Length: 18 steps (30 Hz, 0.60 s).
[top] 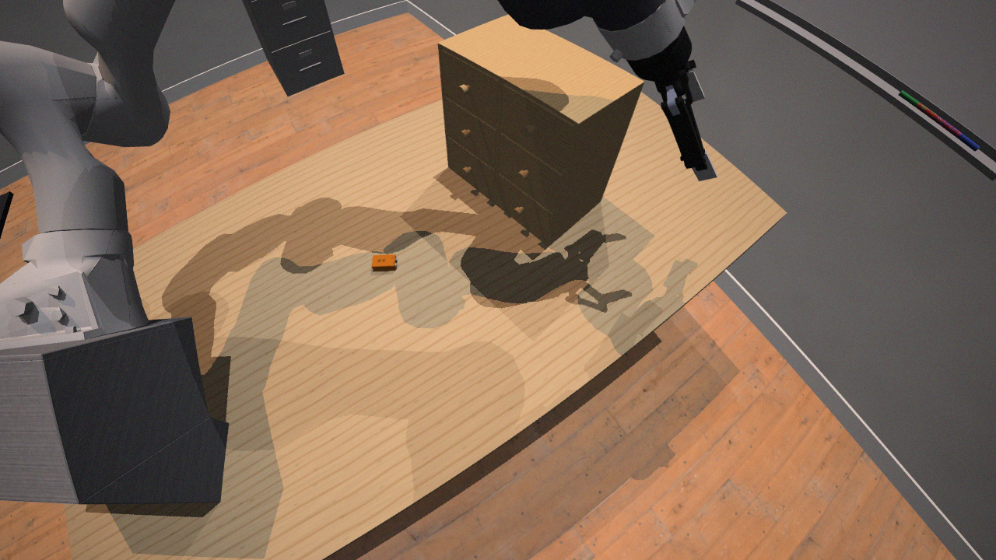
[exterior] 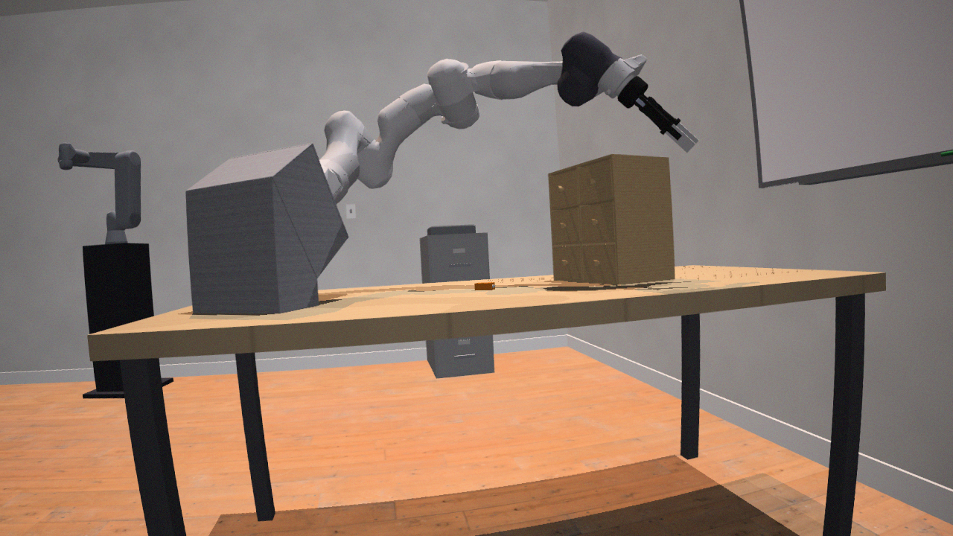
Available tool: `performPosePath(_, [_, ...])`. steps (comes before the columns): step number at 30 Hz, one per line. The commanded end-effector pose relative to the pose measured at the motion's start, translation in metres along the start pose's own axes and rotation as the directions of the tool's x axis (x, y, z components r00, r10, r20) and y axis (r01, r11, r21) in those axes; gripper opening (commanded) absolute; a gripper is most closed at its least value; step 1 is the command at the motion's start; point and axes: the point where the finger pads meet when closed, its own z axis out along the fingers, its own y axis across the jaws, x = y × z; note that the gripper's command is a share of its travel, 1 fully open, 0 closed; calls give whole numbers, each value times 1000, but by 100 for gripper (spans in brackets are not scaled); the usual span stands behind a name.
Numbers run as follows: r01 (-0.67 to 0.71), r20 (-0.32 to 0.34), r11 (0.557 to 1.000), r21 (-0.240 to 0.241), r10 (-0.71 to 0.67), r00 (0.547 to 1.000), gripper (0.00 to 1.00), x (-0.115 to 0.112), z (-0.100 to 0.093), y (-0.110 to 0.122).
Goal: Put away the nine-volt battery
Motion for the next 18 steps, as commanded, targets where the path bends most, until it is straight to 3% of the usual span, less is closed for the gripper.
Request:
performPosePath(1, [-26,26,999,-29,27,999,100,-3,-11,10])
performPosePath(4, [-63,65,994,-88,69,995,100,-11,-30,29])
performPosePath(7, [-125,106,976,-178,146,984,100,-22,-63,58])
performPosePath(10, [-125,106,976,-178,146,984,100,-22,-63,58])
performPosePath(11, [-152,116,965,-214,180,977,100,-26,-77,70])
performPosePath(12, [-152,116,965,-214,180,977,100,-26,-77,70])
performPosePath(13, [-183,124,950,-254,219,968,100,-31,-94,82])
performPosePath(14, [-183,124,950,-254,219,968,100,-31,-94,82])
performPosePath(15, [-216,128,931,-295,262,956,100,-37,-111,95])
performPosePath(17, [-216,128,931,-295,262,956,100,-37,-111,95])
performPosePath(18, [-252,128,907,-337,309,942,100,-43,-131,108])
